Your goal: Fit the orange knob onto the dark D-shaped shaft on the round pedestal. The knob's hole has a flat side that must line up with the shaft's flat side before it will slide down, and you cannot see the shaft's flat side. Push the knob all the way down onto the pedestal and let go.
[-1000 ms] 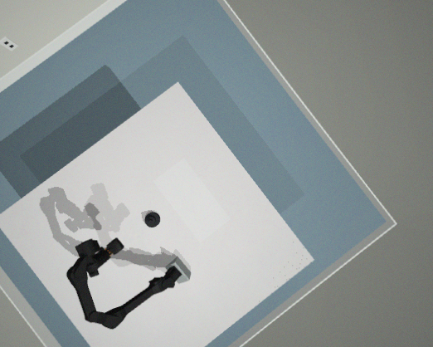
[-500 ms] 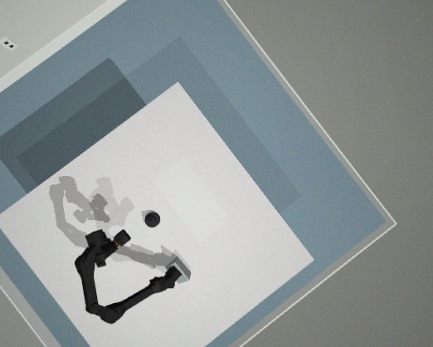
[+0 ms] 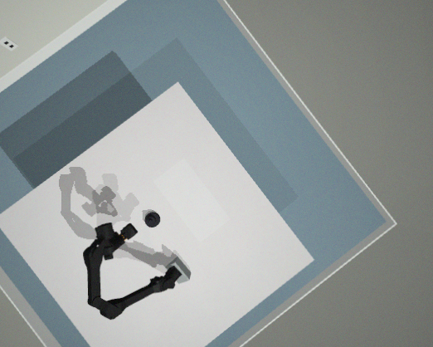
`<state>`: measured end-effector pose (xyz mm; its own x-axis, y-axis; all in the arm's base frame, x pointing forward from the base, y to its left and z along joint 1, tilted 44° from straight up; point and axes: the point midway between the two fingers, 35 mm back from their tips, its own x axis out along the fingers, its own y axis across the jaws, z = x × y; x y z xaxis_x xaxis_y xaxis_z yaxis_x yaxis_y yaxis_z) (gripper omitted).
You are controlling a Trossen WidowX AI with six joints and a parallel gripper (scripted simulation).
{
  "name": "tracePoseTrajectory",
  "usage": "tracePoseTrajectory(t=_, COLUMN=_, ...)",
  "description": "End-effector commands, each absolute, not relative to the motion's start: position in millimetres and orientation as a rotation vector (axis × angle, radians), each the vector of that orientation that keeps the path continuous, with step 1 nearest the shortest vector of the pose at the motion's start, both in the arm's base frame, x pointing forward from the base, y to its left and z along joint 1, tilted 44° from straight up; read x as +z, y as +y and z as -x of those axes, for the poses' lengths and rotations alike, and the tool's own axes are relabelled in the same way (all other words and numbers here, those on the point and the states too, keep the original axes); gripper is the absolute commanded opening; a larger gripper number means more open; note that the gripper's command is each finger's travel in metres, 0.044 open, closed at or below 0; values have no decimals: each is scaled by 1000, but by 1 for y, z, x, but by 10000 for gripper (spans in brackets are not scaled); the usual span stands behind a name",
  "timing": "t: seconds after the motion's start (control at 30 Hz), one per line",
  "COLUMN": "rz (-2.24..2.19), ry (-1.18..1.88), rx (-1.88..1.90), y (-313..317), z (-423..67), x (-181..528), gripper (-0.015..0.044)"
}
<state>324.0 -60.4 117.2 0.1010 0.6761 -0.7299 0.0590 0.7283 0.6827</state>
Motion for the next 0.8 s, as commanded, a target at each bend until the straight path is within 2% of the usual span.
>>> tracePoseTrajectory(t=0.0, rz=-652, ry=1422, rx=506, y=-68, z=-322, x=105, gripper=0)
tracePoseTrajectory(t=0.77, rz=-642, ry=1432, rx=526, y=-106, z=-308, x=41, gripper=0)
